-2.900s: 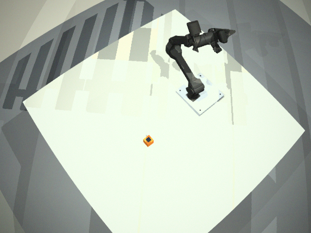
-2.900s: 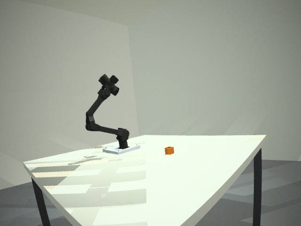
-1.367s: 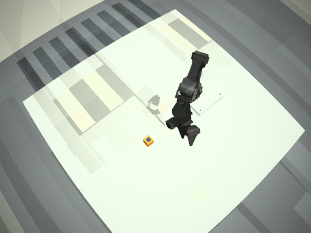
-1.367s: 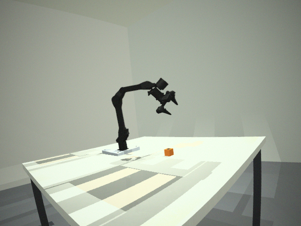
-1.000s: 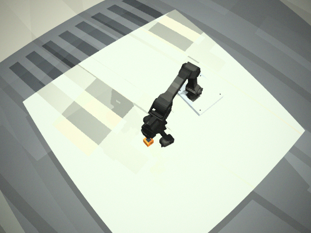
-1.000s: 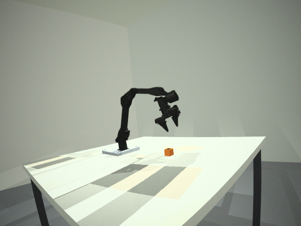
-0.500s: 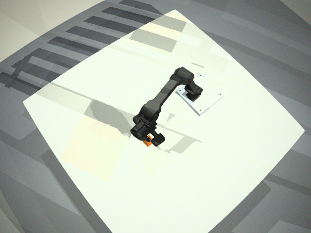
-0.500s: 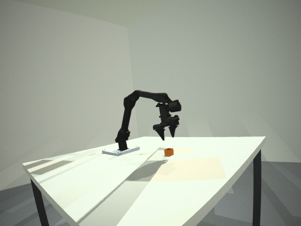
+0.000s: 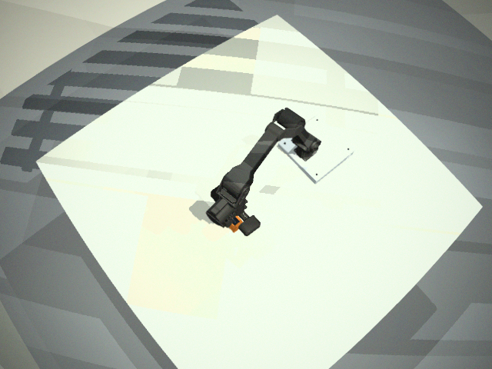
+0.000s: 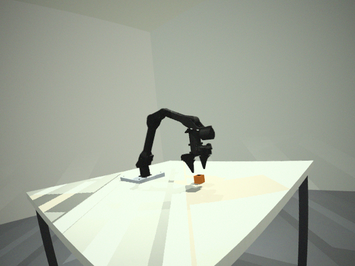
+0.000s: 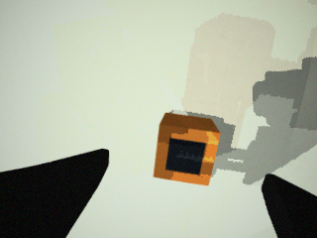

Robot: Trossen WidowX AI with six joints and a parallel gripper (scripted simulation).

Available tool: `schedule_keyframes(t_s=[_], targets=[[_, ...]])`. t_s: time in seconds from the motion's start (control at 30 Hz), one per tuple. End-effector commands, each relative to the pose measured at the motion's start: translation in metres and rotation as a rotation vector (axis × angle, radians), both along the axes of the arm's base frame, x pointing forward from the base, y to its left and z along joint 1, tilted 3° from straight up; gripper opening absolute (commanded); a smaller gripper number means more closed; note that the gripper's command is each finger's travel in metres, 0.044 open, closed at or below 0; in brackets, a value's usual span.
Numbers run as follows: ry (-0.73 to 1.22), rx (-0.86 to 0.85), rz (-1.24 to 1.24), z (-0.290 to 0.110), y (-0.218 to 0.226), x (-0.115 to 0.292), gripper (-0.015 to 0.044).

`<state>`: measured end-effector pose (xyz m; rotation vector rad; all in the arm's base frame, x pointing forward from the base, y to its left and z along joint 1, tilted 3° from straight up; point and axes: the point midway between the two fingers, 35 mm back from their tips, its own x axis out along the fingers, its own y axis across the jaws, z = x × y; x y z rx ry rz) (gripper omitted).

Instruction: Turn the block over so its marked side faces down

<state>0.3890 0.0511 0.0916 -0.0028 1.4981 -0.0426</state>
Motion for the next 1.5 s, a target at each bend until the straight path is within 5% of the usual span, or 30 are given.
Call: schedule_keyframes(t_s=[0.0,0.9,1.27,1.47], targets=[[0.015,-0.007,0.003,-0.008,-0.001,-0.002,0.0440],[0.015,-0.007,0.003,-0.041,-0.002,0.000,0.0440],[0.015,-0.007,0.003,-0.041,-0.002,0.000,0.0151],[0.015,-0.007,0.003,-0.041,-0.002,0.000,0.0111]])
